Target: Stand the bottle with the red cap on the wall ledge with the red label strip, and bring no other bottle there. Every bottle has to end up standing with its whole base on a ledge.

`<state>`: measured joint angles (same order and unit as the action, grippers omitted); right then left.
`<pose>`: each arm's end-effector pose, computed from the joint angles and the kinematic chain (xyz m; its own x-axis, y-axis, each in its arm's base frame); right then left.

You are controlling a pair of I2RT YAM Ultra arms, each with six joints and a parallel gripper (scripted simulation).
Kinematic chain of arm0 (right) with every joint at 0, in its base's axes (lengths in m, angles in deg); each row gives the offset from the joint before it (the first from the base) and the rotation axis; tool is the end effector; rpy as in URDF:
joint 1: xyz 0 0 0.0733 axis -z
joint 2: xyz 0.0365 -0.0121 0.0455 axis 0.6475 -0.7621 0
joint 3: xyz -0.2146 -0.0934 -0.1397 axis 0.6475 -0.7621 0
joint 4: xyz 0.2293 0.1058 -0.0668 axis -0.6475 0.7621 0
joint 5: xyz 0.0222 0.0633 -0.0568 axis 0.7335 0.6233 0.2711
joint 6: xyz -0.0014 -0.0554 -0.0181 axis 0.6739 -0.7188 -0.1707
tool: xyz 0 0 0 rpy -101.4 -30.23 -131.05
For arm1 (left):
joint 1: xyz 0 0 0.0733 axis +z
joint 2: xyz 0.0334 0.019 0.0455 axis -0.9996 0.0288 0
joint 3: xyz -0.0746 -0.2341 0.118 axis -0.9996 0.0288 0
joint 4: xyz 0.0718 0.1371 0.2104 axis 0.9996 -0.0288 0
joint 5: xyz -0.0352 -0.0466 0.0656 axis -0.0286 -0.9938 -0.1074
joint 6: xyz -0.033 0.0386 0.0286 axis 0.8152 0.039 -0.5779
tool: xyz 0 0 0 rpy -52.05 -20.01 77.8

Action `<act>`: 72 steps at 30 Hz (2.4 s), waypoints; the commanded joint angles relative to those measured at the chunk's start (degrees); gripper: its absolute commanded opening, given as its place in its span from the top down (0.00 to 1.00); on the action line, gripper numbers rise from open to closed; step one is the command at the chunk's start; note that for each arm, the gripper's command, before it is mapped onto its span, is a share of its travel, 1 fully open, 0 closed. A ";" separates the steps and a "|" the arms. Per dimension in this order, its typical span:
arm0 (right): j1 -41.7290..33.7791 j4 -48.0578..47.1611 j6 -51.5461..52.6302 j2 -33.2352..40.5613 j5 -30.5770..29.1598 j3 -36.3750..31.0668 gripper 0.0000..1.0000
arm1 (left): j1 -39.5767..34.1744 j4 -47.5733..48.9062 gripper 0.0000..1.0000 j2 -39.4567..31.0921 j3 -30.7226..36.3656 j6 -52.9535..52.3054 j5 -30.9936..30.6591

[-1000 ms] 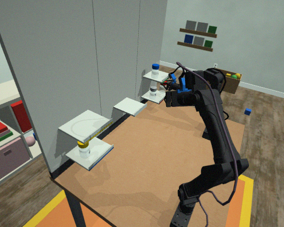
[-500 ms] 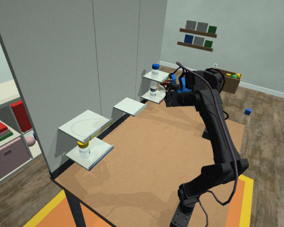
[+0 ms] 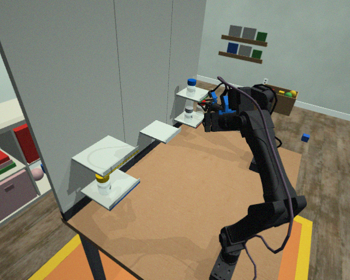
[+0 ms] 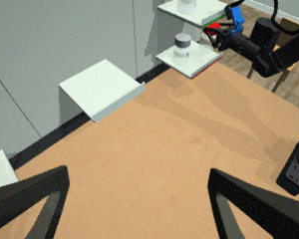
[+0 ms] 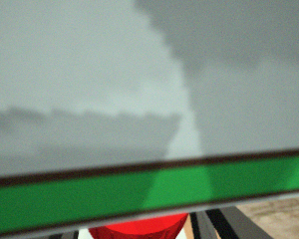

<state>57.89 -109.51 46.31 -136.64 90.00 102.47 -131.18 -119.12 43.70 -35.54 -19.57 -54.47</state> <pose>0.3480 -0.1012 0.1842 0.0169 -0.0124 -0.9998 0.1275 0.9918 -0.0102 0.1432 -0.1314 0.4976 -0.3508 0.3810 -0.8555 0.6949 0.7183 0.0350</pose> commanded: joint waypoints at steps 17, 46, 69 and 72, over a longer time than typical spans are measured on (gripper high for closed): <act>-0.70 -5.84 -0.14 -1.94 -0.41 -2.83 0.30 | -0.28 -0.26 0.11 -0.13 -0.92 0.14 0.20; 5.06 -9.53 0.00 15.56 5.13 -26.38 0.30 | -0.28 -0.26 0.11 -0.13 -0.92 0.14 0.20; 9.27 1.46 4.64 26.51 14.07 -26.22 0.00 | -0.28 -0.26 0.11 -0.13 -0.92 0.14 0.20; 9.29 1.62 4.62 26.60 14.10 -26.20 0.00 | -0.28 -0.26 0.11 -0.13 -0.92 0.14 0.20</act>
<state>66.72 -109.23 50.62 -111.20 103.20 76.09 -131.18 -119.12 43.70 -35.54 -19.57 -54.47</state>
